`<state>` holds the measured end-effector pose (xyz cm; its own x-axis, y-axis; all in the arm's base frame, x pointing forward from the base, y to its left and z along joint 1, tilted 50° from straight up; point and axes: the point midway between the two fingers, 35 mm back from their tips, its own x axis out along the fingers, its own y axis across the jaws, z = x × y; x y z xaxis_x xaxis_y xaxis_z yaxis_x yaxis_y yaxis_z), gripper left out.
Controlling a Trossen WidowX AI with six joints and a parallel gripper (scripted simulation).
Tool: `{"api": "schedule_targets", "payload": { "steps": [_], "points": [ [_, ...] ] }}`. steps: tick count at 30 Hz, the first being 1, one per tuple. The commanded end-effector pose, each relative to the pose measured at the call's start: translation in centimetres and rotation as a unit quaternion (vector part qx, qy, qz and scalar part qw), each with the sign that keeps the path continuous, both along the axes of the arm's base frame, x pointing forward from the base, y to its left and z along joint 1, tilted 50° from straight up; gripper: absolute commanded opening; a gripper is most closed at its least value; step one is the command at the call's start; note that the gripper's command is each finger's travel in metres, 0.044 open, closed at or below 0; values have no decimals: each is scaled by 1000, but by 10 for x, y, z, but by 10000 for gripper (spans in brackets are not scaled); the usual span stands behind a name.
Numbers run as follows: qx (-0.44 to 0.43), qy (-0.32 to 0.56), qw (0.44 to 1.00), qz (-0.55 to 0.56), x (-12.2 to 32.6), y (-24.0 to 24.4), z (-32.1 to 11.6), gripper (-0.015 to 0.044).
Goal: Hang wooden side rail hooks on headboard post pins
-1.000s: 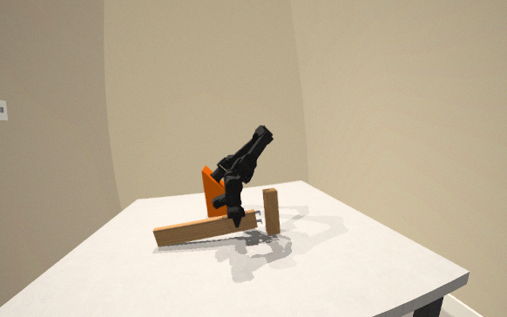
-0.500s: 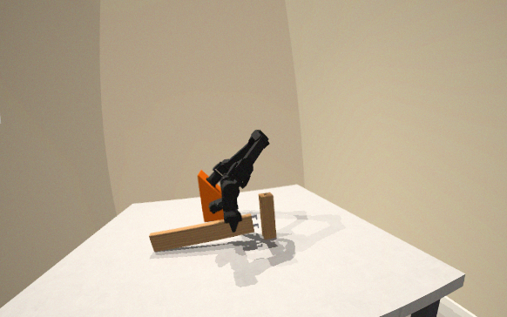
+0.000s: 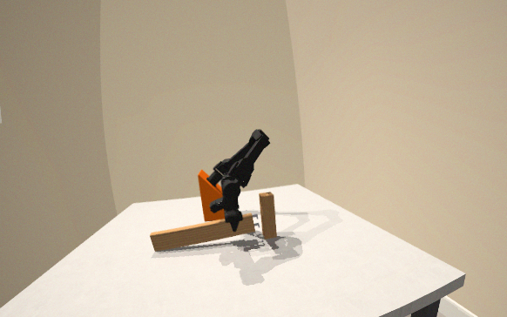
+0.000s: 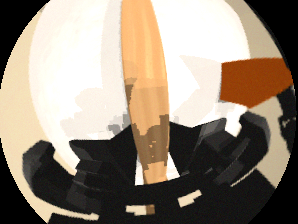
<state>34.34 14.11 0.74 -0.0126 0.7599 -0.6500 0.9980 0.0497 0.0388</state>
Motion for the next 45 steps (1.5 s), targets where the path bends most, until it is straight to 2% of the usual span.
{"api": "schedule_targets", "payload": {
  "steps": [1, 45],
  "points": [
    [1, -3, 1000, -5, 3, -1, 4, 0],
    [2, -3, 1000, -5, 3, 2, 8, 0]
  ]
}}
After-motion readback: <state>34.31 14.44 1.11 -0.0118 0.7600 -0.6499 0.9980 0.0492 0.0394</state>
